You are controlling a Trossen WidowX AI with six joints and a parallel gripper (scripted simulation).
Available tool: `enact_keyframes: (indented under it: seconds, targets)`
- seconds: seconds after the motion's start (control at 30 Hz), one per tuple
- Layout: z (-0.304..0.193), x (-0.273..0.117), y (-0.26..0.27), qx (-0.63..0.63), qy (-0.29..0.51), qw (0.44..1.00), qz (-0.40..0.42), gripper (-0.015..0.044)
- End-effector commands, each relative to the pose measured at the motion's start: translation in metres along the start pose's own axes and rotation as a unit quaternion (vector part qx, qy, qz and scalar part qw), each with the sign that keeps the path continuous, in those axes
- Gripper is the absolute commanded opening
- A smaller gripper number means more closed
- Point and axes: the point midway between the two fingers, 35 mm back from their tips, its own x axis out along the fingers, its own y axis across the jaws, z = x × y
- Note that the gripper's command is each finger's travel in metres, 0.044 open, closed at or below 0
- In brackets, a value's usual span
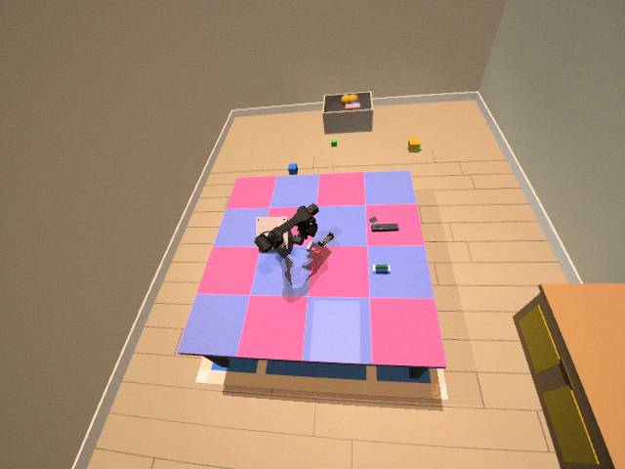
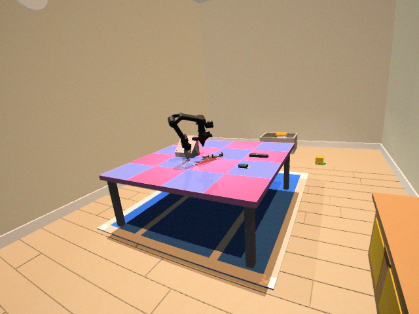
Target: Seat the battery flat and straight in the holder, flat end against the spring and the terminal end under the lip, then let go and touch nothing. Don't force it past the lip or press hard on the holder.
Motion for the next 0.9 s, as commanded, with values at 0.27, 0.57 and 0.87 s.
enact_keyframes:
  seconds: [0.27, 0.57, 0.87]
  targets:
    - [-0.002, -0.013, -0.002, 0.001, 0.001, 1.000, -0.002, 0.0000]
    - [0.000, 0.003, 0.006, -0.190, 0.001, 0.982, 0.000, 0.0158]
    - [0.000, 0.036, 0.017, -0.551, 0.001, 0.834, 0.001, 0.0235]
